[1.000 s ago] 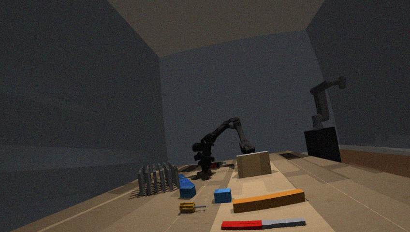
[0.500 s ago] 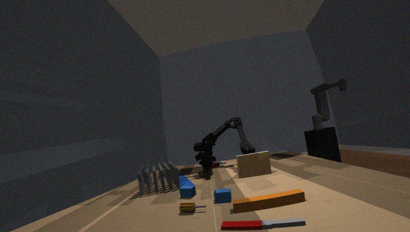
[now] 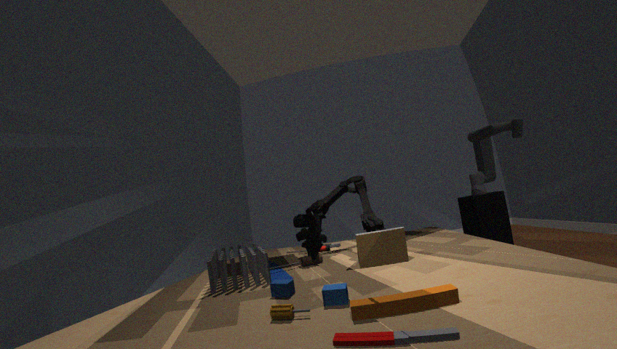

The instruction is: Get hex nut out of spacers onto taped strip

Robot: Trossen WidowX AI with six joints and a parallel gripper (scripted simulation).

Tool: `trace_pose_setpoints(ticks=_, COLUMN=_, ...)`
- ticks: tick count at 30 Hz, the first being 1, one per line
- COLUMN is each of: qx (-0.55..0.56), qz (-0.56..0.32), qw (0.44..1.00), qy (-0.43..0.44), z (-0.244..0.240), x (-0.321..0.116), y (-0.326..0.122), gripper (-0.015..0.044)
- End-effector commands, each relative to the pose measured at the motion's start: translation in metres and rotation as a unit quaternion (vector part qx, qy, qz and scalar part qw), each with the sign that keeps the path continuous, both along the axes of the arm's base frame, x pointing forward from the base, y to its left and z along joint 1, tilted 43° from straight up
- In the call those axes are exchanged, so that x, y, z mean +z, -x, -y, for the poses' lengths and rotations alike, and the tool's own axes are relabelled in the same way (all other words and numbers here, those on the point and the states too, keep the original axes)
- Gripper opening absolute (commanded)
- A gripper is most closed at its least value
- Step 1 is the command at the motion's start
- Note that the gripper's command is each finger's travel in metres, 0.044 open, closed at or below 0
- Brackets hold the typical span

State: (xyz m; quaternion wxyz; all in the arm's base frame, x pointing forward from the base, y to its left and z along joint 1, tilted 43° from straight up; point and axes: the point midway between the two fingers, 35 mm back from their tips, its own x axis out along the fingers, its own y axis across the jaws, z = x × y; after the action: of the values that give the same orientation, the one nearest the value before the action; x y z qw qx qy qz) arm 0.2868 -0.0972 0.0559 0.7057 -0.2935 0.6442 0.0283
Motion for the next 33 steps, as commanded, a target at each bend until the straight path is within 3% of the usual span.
trace_pose_setpoints(ticks=1, qx=0.002, qz=-0.001, qw=1.0, qy=-0.002, z=0.0, x=0.001, y=0.003, gripper=0.0)
trace_pose_setpoints(ticks=33, qx=0.002, qz=-0.001, qw=1.0, qy=-0.001, z=0.001, x=0.009, y=0.015, gripper=0.0)
